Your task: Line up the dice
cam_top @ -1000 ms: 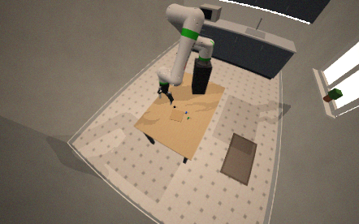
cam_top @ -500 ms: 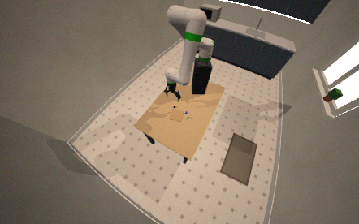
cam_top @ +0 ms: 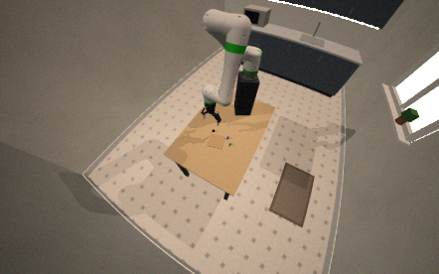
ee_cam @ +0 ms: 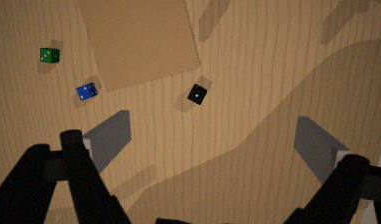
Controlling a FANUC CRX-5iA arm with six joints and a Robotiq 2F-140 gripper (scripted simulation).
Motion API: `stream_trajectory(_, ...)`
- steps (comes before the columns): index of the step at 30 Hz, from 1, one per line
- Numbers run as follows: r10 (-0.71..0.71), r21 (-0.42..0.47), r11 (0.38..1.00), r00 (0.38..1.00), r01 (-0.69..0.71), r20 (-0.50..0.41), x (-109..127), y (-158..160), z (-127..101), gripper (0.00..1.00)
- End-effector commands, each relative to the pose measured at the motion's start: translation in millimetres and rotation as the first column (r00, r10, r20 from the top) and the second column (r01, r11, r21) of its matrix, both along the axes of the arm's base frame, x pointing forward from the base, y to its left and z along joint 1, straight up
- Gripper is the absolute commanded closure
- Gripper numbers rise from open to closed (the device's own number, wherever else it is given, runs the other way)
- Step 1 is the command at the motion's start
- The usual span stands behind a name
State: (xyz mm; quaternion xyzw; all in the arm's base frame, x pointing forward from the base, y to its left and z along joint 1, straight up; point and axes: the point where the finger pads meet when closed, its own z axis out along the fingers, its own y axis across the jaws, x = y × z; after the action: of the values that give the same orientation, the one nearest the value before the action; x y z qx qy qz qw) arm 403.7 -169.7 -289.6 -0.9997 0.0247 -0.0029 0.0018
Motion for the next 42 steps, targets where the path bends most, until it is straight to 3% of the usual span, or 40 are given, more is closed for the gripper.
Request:
stream_trajectory(1,0.0,0.0,1.0,1.0,0.0,0.001,0,0,-18,0.0)
stream_trajectory(7,0.0,0.0,1.0,1.0,0.0,0.001,1,0,-60,0.0)
stream_trajectory(11,0.0,0.0,1.0,1.0,0.0,0.001,1,0,-77,0.0)
stream_trajectory(42,0.0,0.0,1.0,1.0,0.0,0.001,1,0,-80,0.0)
